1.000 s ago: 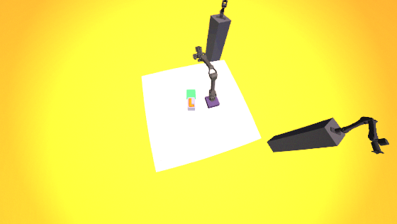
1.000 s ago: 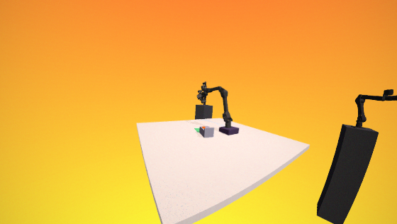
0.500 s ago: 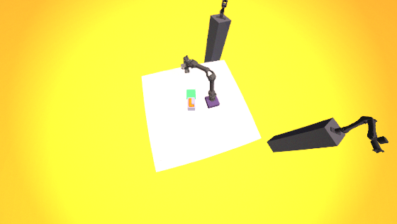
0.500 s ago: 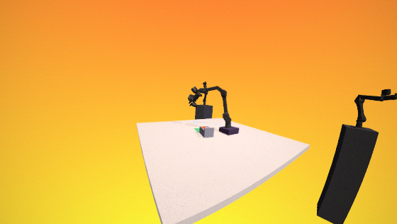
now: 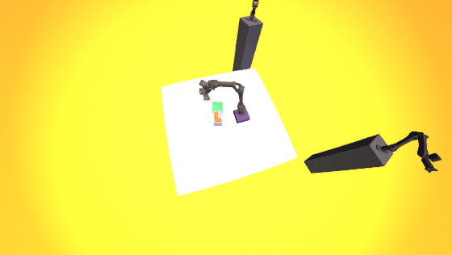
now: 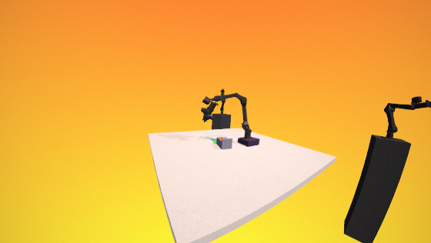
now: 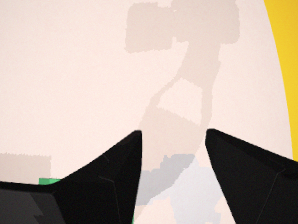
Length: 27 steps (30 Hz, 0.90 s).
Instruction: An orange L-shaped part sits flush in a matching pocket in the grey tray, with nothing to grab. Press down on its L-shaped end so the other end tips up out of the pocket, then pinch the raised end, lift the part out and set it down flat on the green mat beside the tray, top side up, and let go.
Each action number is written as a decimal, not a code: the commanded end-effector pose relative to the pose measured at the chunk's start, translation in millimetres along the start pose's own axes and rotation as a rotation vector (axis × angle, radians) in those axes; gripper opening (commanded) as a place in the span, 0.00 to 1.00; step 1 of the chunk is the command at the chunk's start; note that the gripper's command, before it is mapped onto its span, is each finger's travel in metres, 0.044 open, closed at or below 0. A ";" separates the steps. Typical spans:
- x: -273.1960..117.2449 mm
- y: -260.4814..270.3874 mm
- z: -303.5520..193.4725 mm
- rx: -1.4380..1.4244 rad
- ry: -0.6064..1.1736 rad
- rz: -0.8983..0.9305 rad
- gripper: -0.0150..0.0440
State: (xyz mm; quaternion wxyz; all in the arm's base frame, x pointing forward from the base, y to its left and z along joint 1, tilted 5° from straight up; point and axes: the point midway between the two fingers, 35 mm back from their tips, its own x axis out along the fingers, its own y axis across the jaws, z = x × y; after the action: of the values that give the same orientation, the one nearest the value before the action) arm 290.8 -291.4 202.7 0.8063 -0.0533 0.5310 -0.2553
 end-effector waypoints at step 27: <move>-71.3 281.9 -83.1 0.144 0.421 0.285 0.56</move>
State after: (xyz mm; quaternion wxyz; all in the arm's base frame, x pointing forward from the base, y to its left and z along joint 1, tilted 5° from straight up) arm 297.2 -1.5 137.8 0.7129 0.1316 0.6649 -0.1802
